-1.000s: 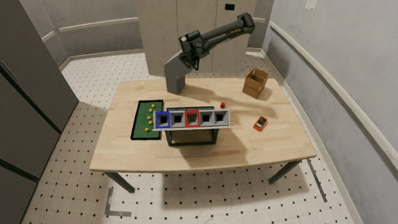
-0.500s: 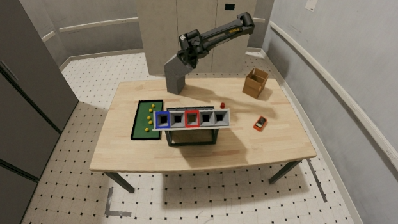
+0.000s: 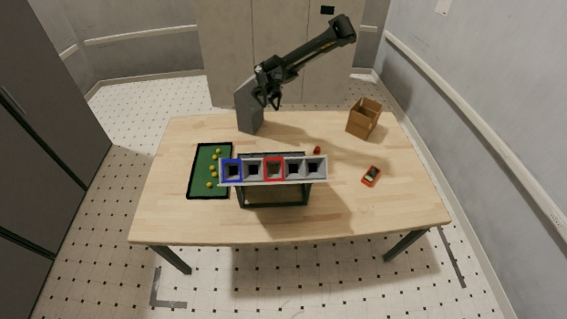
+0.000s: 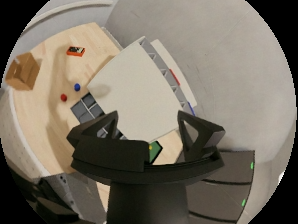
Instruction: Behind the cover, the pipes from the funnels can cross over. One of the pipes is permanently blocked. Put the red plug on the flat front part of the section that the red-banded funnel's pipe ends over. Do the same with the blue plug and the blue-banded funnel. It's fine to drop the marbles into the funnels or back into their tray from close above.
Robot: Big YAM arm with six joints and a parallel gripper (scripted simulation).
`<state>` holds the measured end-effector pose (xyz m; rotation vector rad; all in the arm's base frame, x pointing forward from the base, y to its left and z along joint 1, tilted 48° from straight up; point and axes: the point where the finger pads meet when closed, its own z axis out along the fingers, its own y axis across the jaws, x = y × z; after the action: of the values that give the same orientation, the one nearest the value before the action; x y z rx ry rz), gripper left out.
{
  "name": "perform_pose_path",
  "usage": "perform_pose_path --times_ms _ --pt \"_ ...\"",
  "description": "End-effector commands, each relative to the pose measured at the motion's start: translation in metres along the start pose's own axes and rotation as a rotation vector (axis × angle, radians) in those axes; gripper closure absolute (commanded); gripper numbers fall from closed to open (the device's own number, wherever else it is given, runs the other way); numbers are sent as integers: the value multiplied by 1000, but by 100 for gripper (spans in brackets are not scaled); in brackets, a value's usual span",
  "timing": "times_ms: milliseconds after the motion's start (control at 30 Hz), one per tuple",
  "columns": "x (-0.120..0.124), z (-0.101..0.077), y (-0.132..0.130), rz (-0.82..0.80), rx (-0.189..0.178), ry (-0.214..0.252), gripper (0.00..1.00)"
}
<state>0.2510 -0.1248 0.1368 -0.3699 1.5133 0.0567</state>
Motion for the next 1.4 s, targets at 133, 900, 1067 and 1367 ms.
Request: perform_pose_path --times_ms 133,900,1067,1367 --pt "14 15 14 -50 3 5 0" --pt "53 48 54 10 5 40 0" --pt "57 52 59 16 5 51 0" --pt "52 47 48 251 -78 311 0"
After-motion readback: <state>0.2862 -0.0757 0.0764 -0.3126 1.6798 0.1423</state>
